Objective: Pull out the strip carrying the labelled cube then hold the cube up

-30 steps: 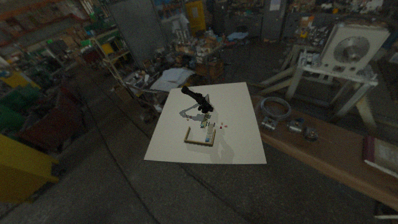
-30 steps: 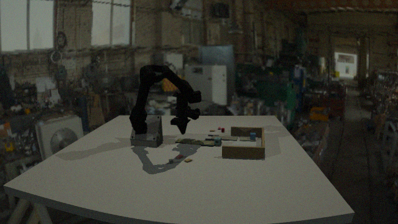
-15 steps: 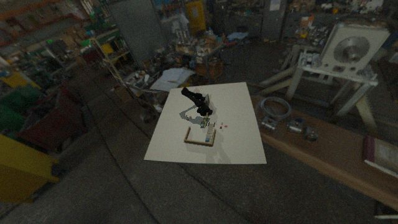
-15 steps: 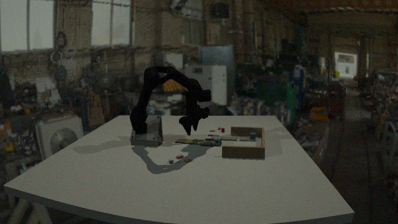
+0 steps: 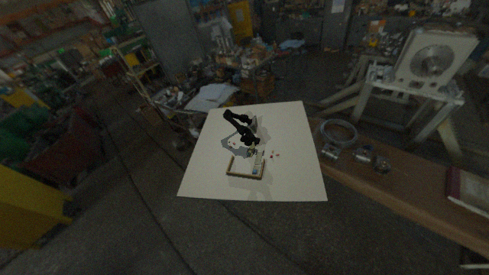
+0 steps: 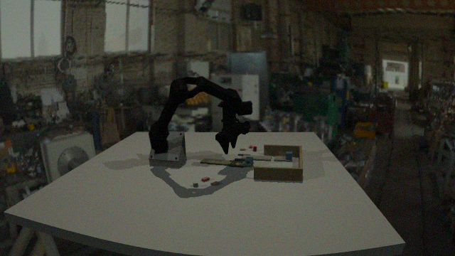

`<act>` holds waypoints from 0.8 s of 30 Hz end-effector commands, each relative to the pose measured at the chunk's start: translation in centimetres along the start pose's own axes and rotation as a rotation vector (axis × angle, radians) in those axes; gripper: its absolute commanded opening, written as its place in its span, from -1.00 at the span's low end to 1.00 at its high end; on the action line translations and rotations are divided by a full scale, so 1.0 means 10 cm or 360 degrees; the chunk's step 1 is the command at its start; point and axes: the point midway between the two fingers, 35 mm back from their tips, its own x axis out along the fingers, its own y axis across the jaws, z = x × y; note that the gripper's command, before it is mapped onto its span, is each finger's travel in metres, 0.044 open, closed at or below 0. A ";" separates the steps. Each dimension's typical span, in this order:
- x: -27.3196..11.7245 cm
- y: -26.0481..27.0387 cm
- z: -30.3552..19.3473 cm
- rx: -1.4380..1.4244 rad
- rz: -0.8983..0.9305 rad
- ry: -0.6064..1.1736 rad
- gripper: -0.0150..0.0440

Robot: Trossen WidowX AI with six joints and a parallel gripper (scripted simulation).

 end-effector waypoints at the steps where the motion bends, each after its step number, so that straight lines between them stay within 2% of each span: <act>1: -0.01 -0.01 0.16 -0.0001 -0.0008 0.0000 1.00; 24: -0.07 -0.05 0.89 0.0003 -0.0008 -0.0004 1.00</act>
